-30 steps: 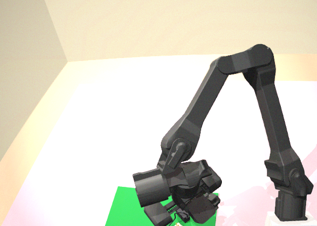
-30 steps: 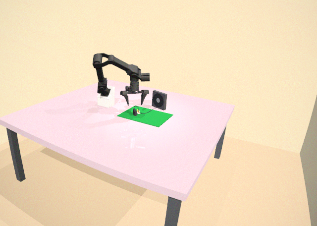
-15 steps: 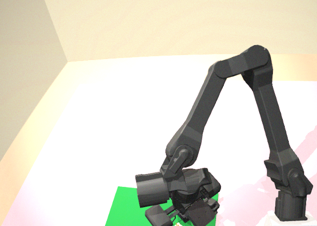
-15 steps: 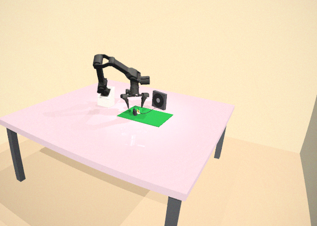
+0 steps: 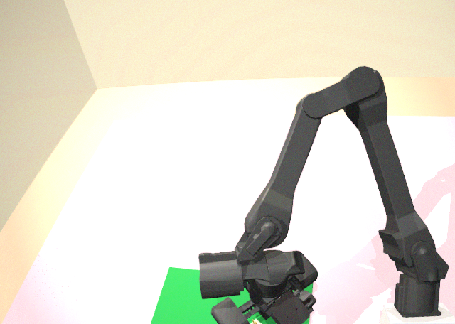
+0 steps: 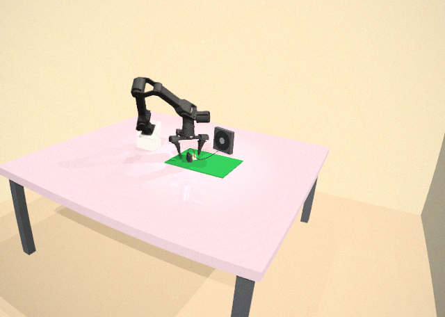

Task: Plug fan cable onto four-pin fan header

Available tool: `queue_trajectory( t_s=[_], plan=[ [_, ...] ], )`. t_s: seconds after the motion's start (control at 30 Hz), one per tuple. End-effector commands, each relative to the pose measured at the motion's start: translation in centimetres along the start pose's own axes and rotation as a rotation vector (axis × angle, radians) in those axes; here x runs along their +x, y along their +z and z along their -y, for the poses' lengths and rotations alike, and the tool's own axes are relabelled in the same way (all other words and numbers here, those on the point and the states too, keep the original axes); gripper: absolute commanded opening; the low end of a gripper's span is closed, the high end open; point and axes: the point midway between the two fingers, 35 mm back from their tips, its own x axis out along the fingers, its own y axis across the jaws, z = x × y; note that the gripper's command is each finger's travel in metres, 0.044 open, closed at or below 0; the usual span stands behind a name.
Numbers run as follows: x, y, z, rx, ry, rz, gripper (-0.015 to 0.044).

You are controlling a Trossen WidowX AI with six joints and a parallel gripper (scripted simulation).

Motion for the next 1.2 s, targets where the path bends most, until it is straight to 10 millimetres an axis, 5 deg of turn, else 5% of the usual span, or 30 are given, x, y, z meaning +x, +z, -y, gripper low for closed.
queue_trajectory(
  t_s=[0.0, 0.13, 0.6, 0.9, 1.17],
  plan=[
    [0.3, 0.3, -0.2, -0.015, 0.009, 0.000, 0.0440],
    [0.3, 0.3, -0.2, -0.015, 0.009, 0.000, 0.0440],
    [0.1, 0.1, -0.1, -0.003, 0.002, 0.001, 0.0072],
    [0.1, 0.1, 0.0, -0.003, 0.002, 0.001, 0.0000],
    [-1.8, -0.3, 0.4, -0.007, -0.004, 0.007, 0.0000]
  ],
)
